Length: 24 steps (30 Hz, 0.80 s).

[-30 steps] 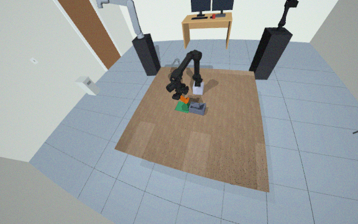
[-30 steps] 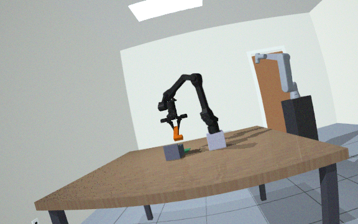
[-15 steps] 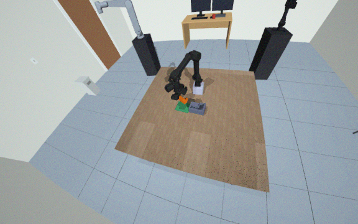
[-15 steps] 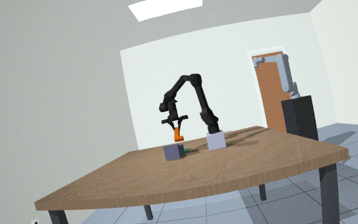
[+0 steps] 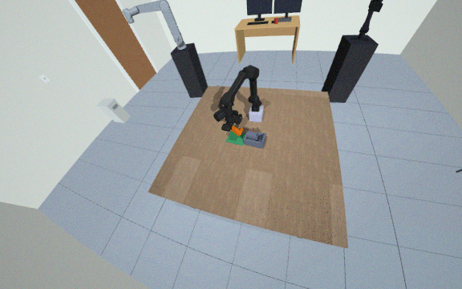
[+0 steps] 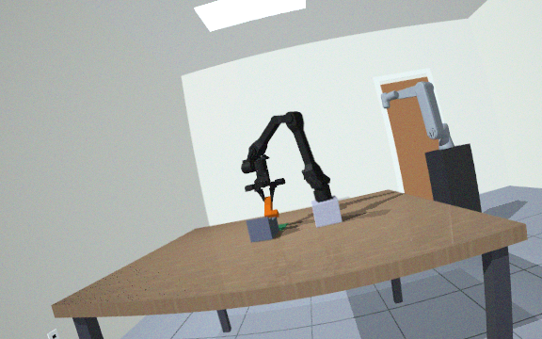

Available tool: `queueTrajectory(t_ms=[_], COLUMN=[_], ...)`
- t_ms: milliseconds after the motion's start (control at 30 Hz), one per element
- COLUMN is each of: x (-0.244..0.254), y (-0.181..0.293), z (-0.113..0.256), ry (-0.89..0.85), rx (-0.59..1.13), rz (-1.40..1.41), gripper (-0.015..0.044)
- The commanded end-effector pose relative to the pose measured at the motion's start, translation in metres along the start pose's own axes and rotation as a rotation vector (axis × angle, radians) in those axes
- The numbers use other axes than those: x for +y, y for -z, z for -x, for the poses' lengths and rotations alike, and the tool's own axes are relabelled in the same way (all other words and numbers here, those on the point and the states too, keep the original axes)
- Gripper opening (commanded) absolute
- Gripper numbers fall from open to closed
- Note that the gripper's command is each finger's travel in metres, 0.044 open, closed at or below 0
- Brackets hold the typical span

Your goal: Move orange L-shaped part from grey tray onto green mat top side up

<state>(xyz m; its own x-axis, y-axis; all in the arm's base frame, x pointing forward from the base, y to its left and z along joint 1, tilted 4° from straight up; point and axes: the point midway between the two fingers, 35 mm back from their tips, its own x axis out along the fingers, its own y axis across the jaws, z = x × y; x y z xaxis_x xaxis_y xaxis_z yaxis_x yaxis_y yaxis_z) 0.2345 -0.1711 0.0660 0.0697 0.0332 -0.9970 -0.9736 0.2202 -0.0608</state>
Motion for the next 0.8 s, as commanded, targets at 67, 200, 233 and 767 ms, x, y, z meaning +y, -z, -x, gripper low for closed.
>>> queueTrajectory(t_ms=[67,200,233,767], x=[0.000,0.000,0.000,0.001], y=[-0.001,-0.001,-0.001,-0.001], z=[-0.011,-0.018,-0.019,-0.045], ry=[-0.003,-0.003,-0.003,-0.003], rx=[-0.005,-0.005,-0.005,-0.005], rz=[-0.002,-0.002,-0.002,-0.002], gripper=[0.0000,0.0000,0.0000,0.0000])
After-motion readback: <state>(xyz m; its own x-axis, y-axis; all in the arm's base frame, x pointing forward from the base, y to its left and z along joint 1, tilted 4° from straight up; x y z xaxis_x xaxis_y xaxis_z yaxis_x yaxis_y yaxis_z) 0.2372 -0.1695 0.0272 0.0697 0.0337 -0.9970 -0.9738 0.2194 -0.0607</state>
